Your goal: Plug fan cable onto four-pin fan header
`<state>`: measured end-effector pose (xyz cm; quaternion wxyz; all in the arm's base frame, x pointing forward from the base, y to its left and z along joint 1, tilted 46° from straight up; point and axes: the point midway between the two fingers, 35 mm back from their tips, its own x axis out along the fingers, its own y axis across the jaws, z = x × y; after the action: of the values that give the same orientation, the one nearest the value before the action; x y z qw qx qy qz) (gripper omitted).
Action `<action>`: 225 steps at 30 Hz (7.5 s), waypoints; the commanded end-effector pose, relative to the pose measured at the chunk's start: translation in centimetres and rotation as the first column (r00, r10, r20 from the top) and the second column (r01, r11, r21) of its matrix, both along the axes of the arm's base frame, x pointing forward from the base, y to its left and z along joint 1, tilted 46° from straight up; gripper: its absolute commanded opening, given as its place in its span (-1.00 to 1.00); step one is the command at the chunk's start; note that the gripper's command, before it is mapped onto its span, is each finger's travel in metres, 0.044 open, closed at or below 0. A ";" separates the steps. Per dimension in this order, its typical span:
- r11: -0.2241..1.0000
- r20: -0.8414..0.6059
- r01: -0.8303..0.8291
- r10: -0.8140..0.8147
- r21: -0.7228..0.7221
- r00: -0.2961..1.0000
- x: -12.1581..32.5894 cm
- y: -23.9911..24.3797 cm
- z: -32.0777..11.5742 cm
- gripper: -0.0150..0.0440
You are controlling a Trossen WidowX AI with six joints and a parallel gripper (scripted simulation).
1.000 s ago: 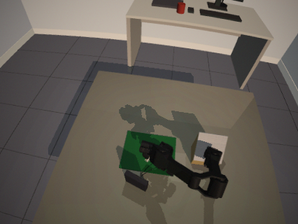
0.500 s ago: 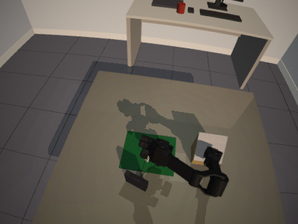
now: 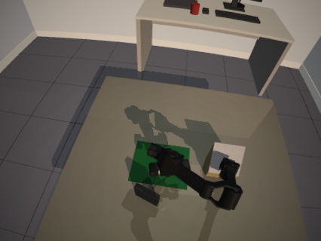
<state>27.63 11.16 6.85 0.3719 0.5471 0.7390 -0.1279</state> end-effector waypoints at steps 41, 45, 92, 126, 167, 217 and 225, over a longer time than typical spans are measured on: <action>0.532 0.791 -0.771 0.609 -0.350 0.061 3.5 -1.0 -1.6 -0.49; 0.463 0.800 -0.781 0.595 -0.418 -0.076 3.8 -1.1 -1.8 -0.49; 0.188 0.680 -0.669 0.385 -0.719 -0.624 4.6 -2.4 -3.1 -0.49; 0.191 0.683 -0.671 0.387 -0.716 -0.619 4.5 -0.6 -4.4 -0.49; 0.193 0.685 -0.673 0.389 -0.714 -0.616 4.2 -0.1 -5.0 -0.49; 0.191 0.684 -0.673 0.390 -0.715 -0.616 4.8 -3.1 -2.2 0.39; 0.184 0.680 -0.673 0.401 -0.717 -0.614 0.7 -8.5 -6.7 0.39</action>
<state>31.08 5.53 2.70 0.6577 -0.1217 0.4218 0.6121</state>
